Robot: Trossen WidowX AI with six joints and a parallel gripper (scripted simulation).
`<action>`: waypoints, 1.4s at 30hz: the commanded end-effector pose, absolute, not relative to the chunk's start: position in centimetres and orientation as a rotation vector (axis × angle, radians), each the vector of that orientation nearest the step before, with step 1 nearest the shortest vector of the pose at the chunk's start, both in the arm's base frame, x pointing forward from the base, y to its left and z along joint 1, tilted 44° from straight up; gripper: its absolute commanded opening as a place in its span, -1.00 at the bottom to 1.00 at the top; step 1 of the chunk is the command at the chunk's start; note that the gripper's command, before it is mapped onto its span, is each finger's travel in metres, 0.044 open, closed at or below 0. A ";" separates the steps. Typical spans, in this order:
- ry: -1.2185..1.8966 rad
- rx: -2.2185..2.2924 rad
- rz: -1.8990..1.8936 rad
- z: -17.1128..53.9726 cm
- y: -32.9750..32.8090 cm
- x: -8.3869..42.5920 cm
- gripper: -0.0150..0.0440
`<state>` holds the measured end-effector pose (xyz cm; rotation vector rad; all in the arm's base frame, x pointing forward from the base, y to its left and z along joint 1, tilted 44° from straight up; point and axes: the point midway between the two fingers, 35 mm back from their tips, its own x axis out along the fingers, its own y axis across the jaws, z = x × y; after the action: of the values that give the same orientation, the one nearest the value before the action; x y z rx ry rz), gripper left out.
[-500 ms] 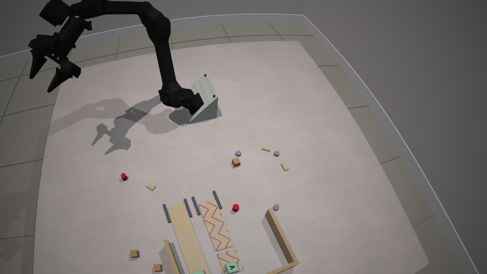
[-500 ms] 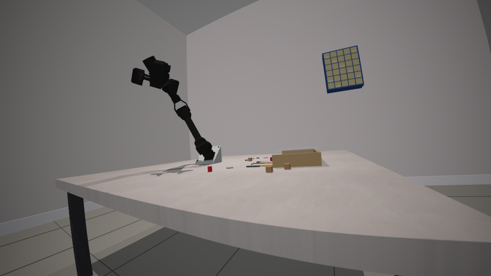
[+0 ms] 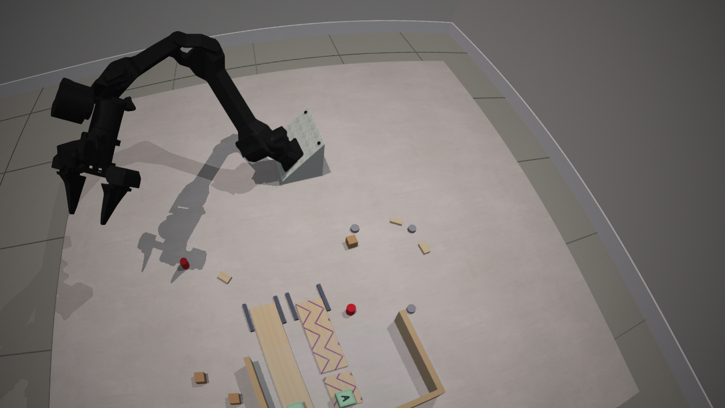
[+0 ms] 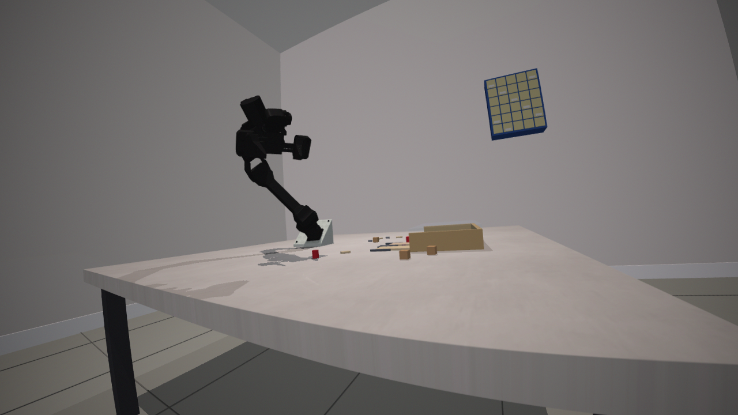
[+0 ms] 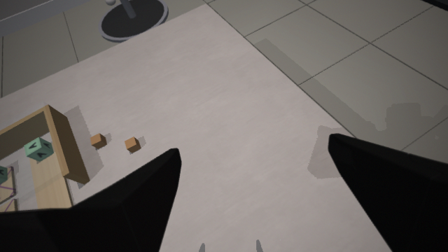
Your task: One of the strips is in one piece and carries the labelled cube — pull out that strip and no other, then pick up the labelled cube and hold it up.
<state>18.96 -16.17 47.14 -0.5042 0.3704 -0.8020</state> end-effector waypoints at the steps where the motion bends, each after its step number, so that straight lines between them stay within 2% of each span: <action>1: 0.415 -0.458 -0.720 43.1 -15.0 24.0 0.86; 8: 0.506 -0.441 -0.597 34.3 -9.5 31.5 0.86; 13: 0.555 -0.490 -0.532 27.5 -3.8 34.0 0.86; 22: 0.548 -0.651 -0.433 16.7 6.1 32.1 0.86; 29: 0.542 -0.664 -0.427 16.0 6.7 31.7 0.86; 34: 0.687 -0.693 -0.467 16.1 4.7 33.9 0.42; 42: 1.064 -0.670 -0.562 15.8 -1.9 36.7 -0.29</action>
<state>36.14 0.62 16.20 -0.6951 0.9319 -0.5254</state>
